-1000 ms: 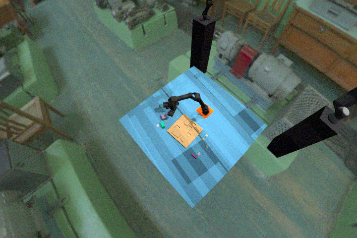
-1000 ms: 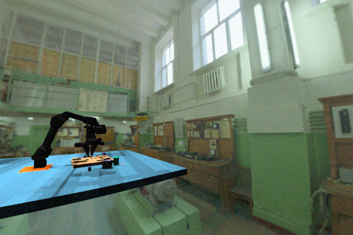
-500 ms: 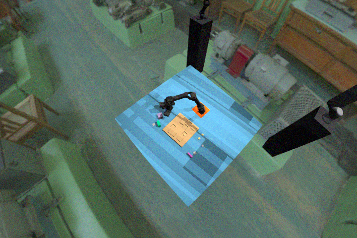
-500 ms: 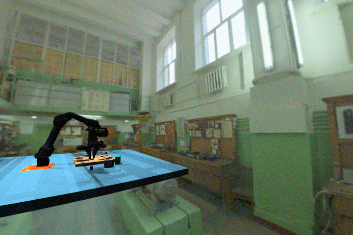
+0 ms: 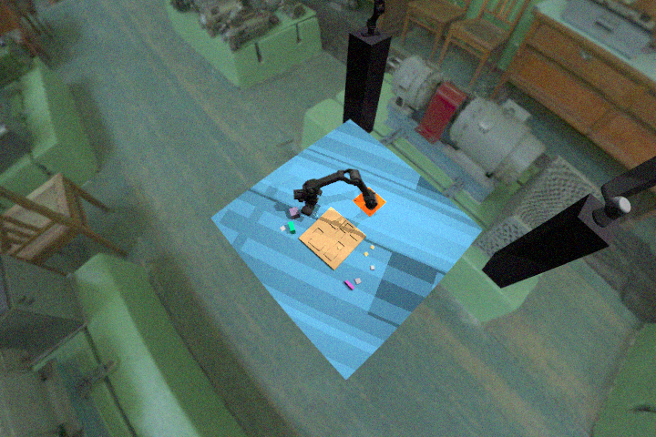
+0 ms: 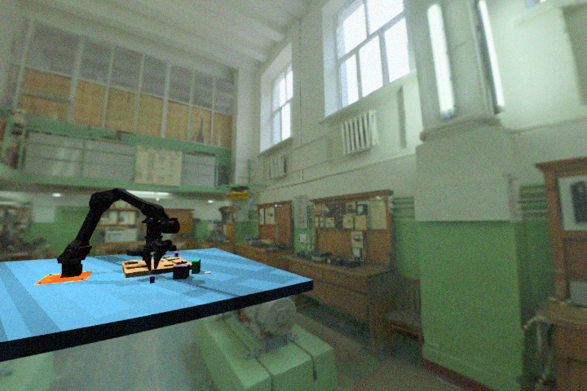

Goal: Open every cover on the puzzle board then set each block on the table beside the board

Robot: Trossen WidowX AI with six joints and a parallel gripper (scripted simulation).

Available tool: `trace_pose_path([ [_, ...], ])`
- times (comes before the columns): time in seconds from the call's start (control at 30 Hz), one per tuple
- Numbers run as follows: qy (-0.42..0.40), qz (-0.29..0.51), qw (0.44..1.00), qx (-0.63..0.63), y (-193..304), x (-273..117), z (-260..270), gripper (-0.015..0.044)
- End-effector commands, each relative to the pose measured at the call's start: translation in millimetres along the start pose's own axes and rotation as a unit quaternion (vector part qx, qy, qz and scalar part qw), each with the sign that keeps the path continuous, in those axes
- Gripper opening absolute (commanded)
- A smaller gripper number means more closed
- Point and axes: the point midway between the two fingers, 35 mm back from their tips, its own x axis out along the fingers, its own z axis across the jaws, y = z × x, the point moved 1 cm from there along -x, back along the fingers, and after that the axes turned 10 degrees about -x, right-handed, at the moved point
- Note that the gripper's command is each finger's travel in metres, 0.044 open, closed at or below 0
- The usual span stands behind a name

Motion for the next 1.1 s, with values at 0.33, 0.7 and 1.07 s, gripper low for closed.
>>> trace_pose_path([
  [0.33,0.0,0.004,1.0,-0.002,4,24,-1,0.008],
  [0.7,0.001,0.001,1.0,0.0,4,29,-2,0.0159],
  [1.07,0.001,0.001,1.0,0.0,4,27,-2,0.044],
])
